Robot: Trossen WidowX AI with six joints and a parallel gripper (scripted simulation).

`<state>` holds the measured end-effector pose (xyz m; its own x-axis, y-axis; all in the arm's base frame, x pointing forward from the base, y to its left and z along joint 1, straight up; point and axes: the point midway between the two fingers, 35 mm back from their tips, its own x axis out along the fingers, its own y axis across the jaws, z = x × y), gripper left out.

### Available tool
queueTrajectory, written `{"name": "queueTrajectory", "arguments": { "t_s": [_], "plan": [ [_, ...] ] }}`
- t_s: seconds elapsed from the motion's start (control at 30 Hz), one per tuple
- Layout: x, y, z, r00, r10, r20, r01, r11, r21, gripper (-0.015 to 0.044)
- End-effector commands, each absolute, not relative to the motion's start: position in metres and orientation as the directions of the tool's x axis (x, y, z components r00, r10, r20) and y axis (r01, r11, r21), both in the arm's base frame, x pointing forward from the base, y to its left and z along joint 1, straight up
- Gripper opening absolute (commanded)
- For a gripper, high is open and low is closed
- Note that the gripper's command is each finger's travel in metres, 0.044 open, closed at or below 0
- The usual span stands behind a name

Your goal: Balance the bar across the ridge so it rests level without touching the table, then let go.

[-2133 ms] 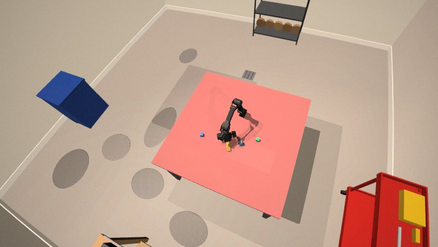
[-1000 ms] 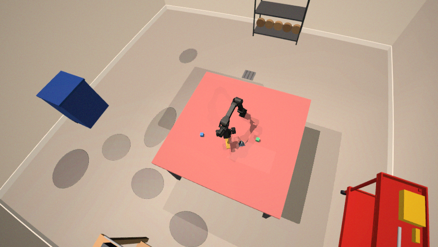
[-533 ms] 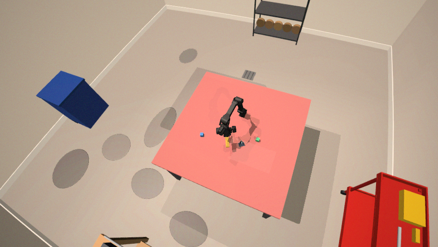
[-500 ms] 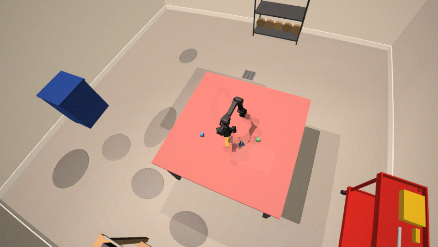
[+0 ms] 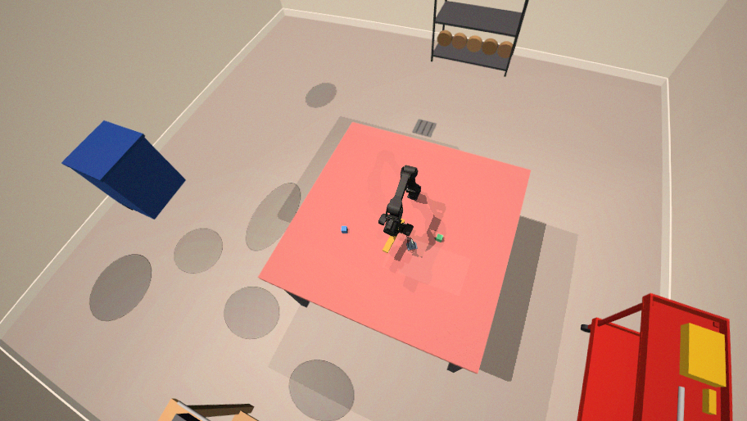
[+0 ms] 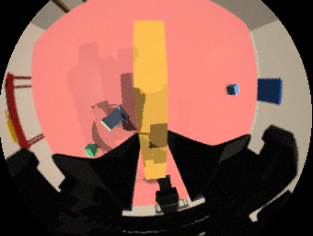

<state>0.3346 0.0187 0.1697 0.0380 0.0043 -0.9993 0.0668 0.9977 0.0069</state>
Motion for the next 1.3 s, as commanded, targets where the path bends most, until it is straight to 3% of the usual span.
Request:
{"name": "queueTrajectory", "arguments": {
  "t_s": [0.0, 0.7, 1.27],
  "plan": [
    [0.331, 0.037, 0.17, 0.035, 0.004, -0.999, 0.236, 0.972, 0.012, 0.0],
    [0.317, 0.116, 0.171, 0.034, 0.012, -0.999, 0.768, 0.639, 0.034, 0.0],
    [0.319, 0.138, 0.16, 0.034, 0.015, -0.999, 0.833, 0.553, 0.036, 0.0]
  ]
}}
